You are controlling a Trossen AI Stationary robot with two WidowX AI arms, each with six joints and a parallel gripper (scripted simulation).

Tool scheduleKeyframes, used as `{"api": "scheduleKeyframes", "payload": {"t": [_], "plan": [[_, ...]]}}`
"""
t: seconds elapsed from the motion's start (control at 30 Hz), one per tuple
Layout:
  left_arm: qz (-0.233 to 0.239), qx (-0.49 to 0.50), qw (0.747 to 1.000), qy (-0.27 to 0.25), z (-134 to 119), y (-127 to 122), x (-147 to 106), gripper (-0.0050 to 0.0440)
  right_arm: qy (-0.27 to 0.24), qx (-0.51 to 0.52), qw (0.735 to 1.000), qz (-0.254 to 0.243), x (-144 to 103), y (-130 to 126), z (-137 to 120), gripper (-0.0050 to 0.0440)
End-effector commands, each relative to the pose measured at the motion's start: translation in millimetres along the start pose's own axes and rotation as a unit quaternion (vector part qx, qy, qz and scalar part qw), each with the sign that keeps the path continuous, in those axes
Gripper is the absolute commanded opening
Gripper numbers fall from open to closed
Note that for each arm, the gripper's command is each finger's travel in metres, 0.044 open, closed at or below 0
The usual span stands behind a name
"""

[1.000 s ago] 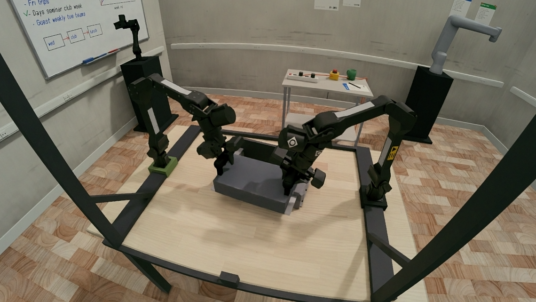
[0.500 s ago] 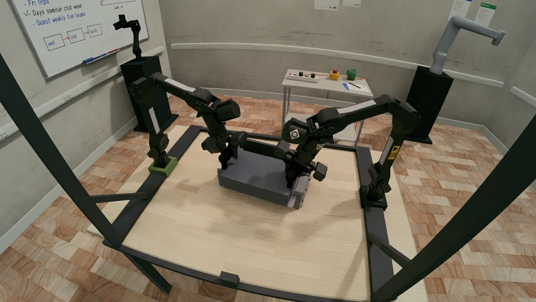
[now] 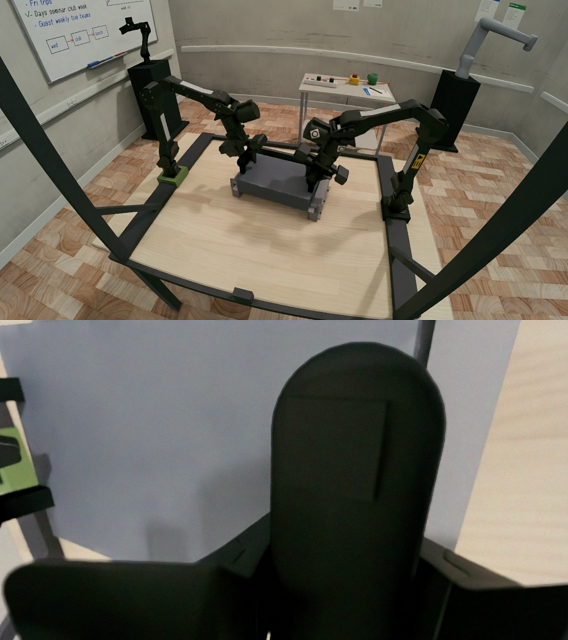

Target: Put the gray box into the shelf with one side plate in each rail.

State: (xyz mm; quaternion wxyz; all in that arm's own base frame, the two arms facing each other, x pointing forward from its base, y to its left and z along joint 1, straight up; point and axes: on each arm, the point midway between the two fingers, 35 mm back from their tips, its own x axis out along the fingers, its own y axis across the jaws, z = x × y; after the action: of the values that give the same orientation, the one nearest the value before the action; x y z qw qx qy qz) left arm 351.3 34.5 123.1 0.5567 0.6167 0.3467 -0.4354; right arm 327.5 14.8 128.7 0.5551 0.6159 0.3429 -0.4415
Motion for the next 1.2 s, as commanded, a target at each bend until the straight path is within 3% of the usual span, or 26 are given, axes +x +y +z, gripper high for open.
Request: {"api": "scheduleKeyframes", "payload": {"t": [0.0,0.33,0.8,1.0,1.07,1.13,1.17], "plan": [[0.031,0.006,0.999,0.006,-9.9,13.3,-20.5,0.0118,0.008,0.002,0.999,0.034,-21.7,7.8,7.6,0.0119],[0.031,0.006,0.999,0.007,-28.7,13.0,-20.2,0.0118,0.007,0.002,0.999,0.034,-20.9,7.5,25.5,0.0119],[0.031,0.006,0.999,0.007,-31.5,12.6,-19.9,0.0118,0.007,0.002,0.999,0.034,-20.3,7.3,27.8,0.0119],[0.031,0.006,0.999,0.007,-31.3,12.4,-20.6,0.0262,0.007,0.002,0.999,0.034,-20.9,7.3,27.7,0.0263],[0.041,0.008,0.999,0.011,-32.5,16.2,-31.9,0.0310,0.007,0.001,0.999,0.044,-31.0,11.5,28.5,0.0311],[0.041,0.008,0.999,0.011,-32.5,16.2,-31.9,0.0310,0.007,0.001,0.999,0.044,-31.0,11.5,28.5,0.0311],[0.041,0.008,0.999,0.011,-32.3,16.0,-34.6,0.0334,0.008,0.002,0.999,0.044,-33.8,11.2,27.3,0.0335]]}}
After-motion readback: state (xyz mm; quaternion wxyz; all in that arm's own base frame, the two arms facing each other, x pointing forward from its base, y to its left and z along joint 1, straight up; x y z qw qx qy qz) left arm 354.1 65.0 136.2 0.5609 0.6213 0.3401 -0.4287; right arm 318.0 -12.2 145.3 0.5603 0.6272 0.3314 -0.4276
